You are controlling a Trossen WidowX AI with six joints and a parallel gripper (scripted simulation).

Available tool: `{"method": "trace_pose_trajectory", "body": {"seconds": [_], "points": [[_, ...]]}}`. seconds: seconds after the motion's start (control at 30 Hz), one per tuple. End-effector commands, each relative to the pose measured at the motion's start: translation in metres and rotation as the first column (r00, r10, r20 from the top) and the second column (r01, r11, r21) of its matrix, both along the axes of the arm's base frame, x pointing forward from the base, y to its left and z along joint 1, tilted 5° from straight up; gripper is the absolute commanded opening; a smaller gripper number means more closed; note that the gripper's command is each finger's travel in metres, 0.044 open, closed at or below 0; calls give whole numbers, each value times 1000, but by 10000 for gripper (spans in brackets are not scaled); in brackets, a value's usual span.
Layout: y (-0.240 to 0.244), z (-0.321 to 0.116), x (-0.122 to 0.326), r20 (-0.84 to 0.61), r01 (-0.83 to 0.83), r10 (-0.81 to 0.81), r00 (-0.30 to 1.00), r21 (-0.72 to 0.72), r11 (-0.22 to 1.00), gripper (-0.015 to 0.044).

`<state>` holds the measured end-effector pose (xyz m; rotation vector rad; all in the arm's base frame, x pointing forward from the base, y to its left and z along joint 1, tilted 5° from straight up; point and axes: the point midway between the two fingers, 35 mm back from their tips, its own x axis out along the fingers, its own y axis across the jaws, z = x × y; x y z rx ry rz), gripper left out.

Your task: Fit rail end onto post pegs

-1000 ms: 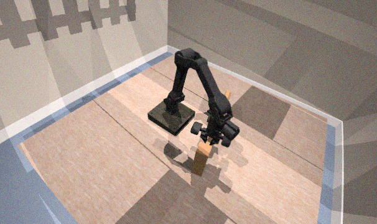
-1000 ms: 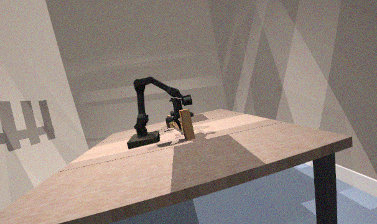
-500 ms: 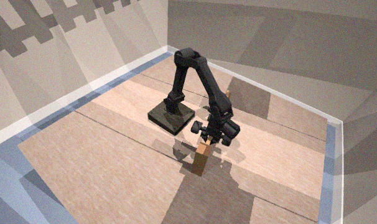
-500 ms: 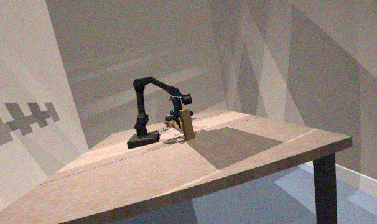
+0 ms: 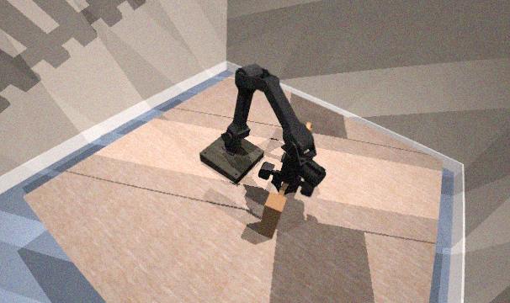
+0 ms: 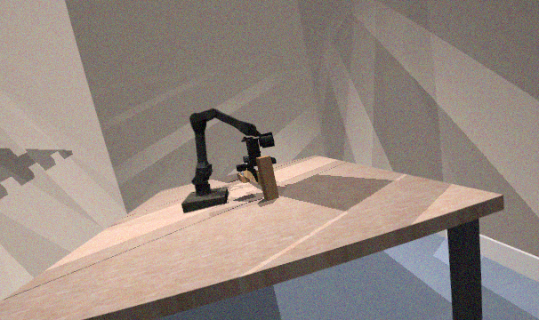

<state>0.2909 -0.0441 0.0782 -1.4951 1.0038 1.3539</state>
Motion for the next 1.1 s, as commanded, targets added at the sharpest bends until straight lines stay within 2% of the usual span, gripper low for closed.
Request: {"method": "trace_pose_trajectory", "body": {"seconds": [0.0,1.07], "points": [[1,9,4,23,1,-1,1000,5,1000,0],[0,6,3,23,1,-1,1000,5,1000,0]]}}
